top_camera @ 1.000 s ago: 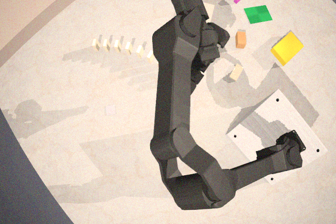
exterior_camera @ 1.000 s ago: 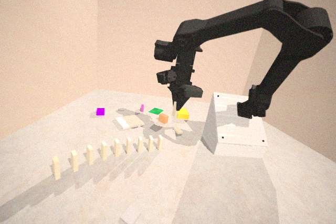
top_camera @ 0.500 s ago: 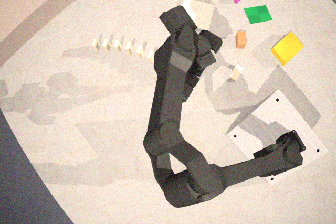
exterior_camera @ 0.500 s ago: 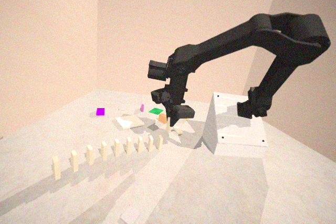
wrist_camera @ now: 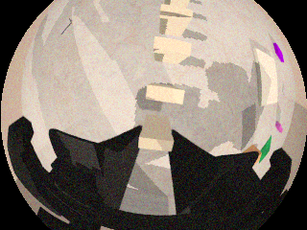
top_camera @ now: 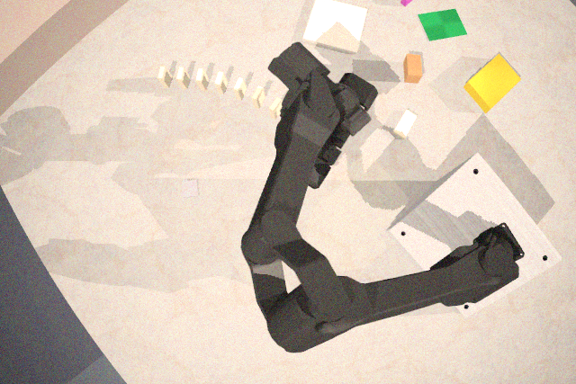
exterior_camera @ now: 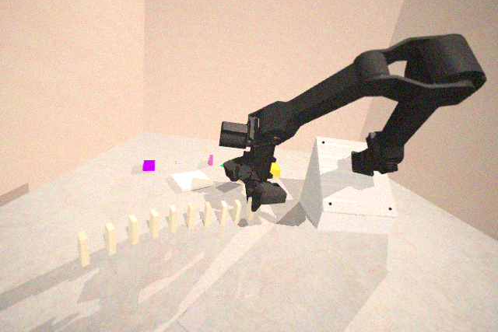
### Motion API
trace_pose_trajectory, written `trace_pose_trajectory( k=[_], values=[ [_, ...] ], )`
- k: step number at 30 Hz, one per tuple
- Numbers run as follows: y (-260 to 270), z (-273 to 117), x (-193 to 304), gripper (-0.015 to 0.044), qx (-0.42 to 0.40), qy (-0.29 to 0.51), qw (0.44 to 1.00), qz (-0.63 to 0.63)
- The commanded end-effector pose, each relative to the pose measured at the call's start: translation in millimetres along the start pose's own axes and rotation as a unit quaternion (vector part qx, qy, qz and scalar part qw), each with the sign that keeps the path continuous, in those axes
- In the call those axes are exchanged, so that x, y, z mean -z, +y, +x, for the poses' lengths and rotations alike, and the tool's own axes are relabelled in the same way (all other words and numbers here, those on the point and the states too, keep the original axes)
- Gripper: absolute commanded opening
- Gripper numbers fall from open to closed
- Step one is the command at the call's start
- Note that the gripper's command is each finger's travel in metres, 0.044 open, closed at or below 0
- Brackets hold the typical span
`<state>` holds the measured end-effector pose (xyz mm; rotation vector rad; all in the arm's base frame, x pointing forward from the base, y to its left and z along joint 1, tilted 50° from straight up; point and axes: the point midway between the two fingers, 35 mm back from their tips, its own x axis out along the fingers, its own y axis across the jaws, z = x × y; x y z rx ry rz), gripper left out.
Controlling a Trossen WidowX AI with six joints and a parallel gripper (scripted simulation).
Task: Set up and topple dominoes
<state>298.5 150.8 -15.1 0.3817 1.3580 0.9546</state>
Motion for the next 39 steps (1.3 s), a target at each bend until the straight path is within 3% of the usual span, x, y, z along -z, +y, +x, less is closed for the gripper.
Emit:
trace_pose_trajectory(
  k=[1,7,20,24,32,39],
  values=[
    [-1.4,2.4,2.2,0.0107,-0.003,0.001,1.000,0.008],
    [-1.4,2.4,2.2,0.0107,-0.003,0.001,1.000,0.008],
    [-1.4,2.4,2.2,0.0440,-0.003,0.001,1.000,0.008],
    [-3.3,-7.0,0.3,0.0440,0.000,0.001,1.000,0.008],
    [-3.4,-123.3,0.4,0.0440,0.003,0.001,1.000,0.003],
    [-2.7,-127.5,1.0,0.0440,0.002,0.001,1.000,0.003]
  ],
)
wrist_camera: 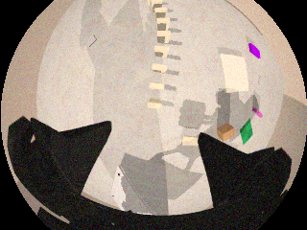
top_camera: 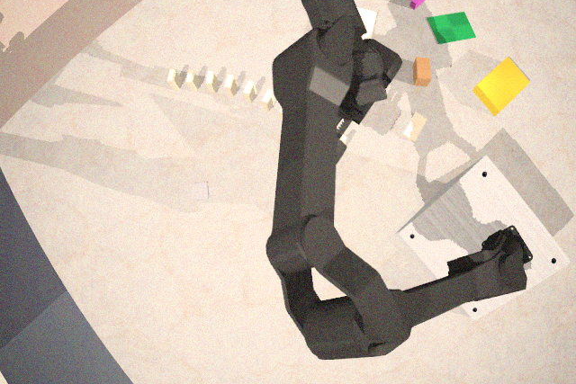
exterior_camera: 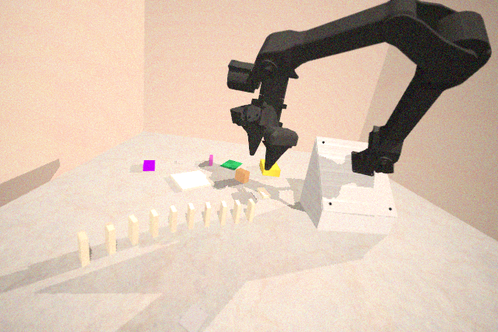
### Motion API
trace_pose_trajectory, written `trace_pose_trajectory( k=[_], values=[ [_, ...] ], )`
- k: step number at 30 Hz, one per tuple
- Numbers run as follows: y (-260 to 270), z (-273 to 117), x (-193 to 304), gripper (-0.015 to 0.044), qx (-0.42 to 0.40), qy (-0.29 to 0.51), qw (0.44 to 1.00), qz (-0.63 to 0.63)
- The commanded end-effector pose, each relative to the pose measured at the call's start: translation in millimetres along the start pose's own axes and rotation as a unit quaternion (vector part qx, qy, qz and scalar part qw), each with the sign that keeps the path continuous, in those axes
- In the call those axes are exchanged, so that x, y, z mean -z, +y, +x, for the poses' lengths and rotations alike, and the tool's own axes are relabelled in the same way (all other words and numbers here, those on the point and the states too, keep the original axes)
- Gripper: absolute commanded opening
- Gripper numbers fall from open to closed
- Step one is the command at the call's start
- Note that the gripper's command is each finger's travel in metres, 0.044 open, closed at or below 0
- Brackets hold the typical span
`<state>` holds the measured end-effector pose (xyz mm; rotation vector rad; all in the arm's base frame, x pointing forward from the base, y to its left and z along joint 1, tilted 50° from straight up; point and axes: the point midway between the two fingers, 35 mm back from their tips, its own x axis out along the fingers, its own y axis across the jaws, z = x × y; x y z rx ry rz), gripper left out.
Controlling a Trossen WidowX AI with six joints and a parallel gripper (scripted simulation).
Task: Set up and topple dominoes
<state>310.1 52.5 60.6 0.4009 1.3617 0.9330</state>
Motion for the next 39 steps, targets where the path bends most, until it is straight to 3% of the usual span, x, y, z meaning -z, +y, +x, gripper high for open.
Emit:
trace_pose_trajectory(
  k=[1,7,13,16,27,34,39],
  values=[
    [2.1,-2.2,1.4,0.0440,0.000,0.006,1.000,0.000],
    [-57.8,26.3,27.0,0.0440,0.004,0.005,0.956,0.294],
    [-111.1,61.0,69.5,0.0440,0.005,0.005,0.806,0.591],
    [-125.6,73.6,86.9,0.0440,0.005,0.005,0.732,0.681],
    [-128.4,77.8,90.4,0.0440,0.005,0.005,0.716,0.698],
    [-128.1,135.9,91.5,0.0440,0.004,0.006,0.716,0.699],
    [-128.5,142.0,94.6,0.0440,0.003,0.006,0.716,0.699]
  ],
)
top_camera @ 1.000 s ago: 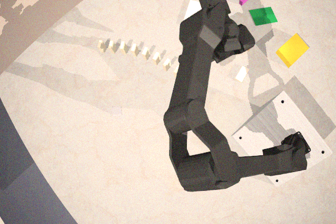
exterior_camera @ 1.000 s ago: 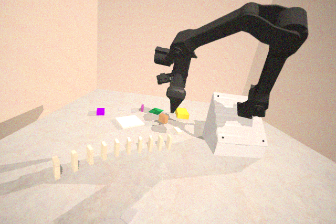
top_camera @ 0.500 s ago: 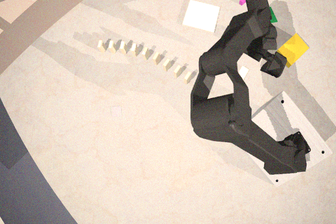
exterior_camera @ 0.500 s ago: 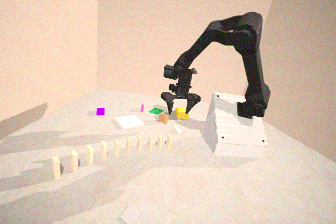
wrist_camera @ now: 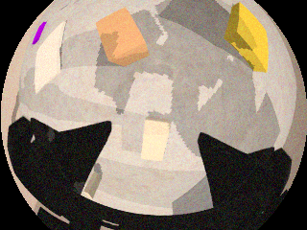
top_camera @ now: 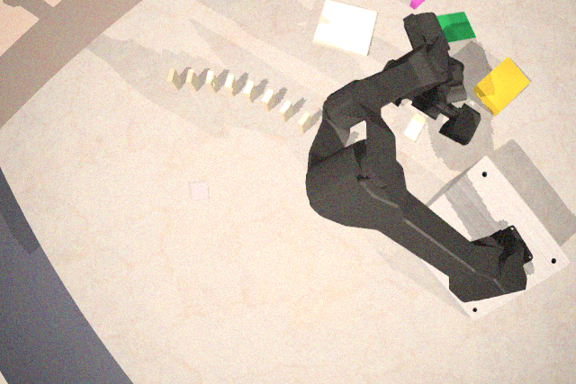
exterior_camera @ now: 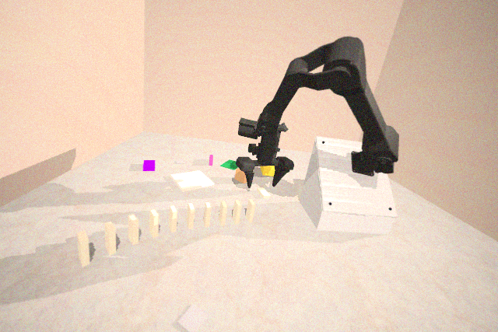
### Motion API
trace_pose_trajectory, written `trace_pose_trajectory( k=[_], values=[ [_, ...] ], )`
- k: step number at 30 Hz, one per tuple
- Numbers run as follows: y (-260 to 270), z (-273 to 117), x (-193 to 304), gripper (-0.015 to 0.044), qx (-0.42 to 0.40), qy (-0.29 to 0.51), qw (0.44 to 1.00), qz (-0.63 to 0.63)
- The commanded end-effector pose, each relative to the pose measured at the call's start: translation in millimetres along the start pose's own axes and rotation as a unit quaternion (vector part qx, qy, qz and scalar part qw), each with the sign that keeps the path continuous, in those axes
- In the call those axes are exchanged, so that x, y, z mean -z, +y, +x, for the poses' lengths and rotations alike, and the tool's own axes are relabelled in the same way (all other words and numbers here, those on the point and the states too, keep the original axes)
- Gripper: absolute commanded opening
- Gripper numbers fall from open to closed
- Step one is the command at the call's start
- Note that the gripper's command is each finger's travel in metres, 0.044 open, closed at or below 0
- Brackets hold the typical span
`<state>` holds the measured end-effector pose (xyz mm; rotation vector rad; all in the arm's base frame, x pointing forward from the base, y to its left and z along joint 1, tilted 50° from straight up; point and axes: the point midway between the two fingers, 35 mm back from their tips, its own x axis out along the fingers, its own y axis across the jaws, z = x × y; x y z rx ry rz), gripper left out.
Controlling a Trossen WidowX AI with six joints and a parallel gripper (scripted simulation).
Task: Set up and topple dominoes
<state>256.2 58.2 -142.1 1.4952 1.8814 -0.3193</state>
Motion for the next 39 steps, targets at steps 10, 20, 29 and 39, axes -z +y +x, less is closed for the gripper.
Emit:
trace_pose_trajectory(
  k=[10,20,29,39],
  values=[
    [-2.5,16.7,-1.6,0.0440,-0.005,0.002,1.000,0.008],
    [-2.5,17.6,-1.6,0.0361,-0.005,0.002,1.000,0.008],
    [-2.5,17.6,-1.6,0.0125,-0.005,0.002,1.000,0.008],
    [-2.5,17.6,-1.6,0.0107,-0.005,0.002,1.000,0.008]
  ],
)
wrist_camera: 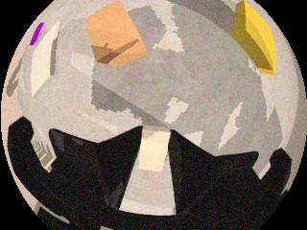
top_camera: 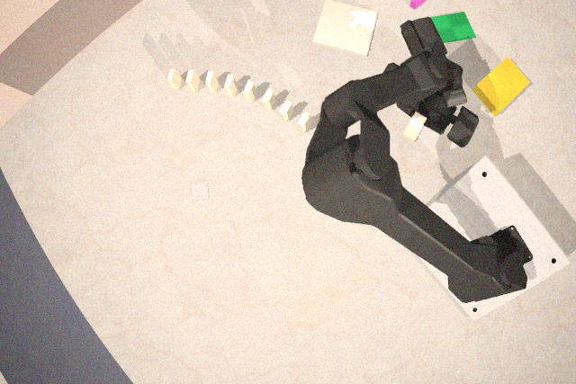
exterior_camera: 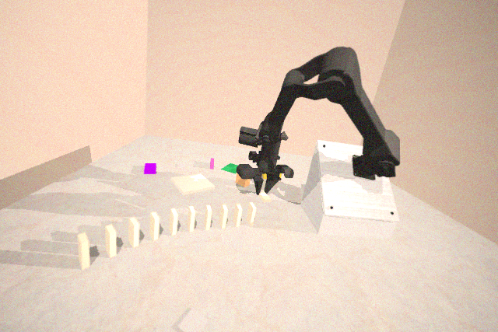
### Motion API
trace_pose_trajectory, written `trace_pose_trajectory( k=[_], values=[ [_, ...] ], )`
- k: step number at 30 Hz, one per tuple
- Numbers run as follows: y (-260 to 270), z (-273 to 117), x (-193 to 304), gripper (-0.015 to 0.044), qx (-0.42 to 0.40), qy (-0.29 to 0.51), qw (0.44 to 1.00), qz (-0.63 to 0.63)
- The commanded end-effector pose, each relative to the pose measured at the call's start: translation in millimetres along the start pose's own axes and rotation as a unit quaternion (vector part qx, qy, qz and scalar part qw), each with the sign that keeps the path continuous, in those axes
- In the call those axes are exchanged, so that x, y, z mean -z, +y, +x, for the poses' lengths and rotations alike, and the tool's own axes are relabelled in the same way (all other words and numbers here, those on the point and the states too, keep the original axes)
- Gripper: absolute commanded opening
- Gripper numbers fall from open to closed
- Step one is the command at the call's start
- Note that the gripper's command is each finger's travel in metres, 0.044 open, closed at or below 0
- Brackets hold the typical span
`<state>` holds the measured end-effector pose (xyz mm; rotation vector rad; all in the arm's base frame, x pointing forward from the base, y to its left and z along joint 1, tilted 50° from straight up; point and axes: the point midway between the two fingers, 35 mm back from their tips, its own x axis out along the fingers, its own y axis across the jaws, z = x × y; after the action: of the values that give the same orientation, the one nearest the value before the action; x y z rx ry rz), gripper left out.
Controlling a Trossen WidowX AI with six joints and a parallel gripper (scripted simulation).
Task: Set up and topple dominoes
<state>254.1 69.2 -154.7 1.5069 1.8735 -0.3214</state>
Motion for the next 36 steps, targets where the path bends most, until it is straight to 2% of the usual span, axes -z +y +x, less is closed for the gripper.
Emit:
trace_pose_trajectory(
  k=[1,3,13,21,28,36],
  values=[
    [-0.9,-1.1,0.2,0.0107,0.000,0.002,1.000,0.005],
    [-0.7,-17.8,-0.3,0.0107,0.000,0.002,1.000,0.005],
    [0.4,-157.1,-3.3,0.0107,0.001,-0.002,1.000,0.005],
    [7.3,-162.2,4.7,0.0107,0.002,-0.004,1.000,-0.015],
    [62.9,-167.9,104.2,0.0107,0.007,-0.018,0.973,-0.230],
    [74.6,-161.3,235.7,0.0107,0.000,0.000,0.883,-0.469]
  ],
)
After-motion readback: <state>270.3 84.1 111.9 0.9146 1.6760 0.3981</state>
